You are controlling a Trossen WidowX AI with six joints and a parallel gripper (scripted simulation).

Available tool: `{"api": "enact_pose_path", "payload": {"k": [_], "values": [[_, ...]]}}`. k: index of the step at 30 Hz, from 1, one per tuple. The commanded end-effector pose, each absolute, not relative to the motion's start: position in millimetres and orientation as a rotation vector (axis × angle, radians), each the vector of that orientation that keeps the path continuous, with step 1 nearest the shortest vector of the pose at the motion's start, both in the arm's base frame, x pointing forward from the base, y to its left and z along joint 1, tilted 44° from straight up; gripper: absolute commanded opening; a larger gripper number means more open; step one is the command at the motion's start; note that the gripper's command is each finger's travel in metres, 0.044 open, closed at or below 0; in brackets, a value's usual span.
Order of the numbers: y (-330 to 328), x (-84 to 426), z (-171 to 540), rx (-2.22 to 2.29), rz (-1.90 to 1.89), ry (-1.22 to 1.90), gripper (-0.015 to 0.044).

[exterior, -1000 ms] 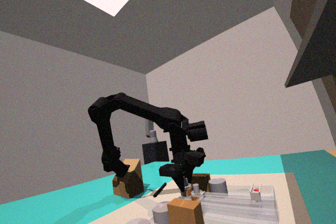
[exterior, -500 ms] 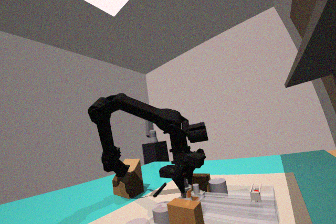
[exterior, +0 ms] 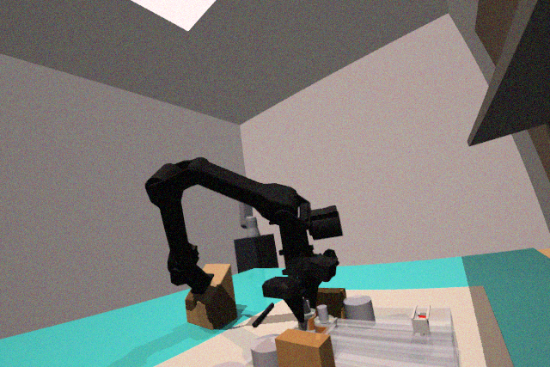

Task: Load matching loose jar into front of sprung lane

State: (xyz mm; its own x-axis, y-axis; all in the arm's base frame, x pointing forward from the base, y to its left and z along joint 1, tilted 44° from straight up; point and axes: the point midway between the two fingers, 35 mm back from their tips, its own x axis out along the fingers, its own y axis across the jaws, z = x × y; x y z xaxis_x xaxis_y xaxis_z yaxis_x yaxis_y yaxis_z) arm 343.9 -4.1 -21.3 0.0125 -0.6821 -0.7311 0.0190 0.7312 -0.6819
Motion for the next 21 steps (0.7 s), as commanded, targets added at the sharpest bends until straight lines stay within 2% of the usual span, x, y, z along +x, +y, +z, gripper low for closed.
{"api": "enact_pose_path", "payload": {"k": [1, 21], "values": [[-7.6, 347.0, -22.2, -0.577, -0.606, 1.456, 0.0], [-12.0, 346.0, -26.1, -0.578, -0.607, 1.456, 0.0]]}}
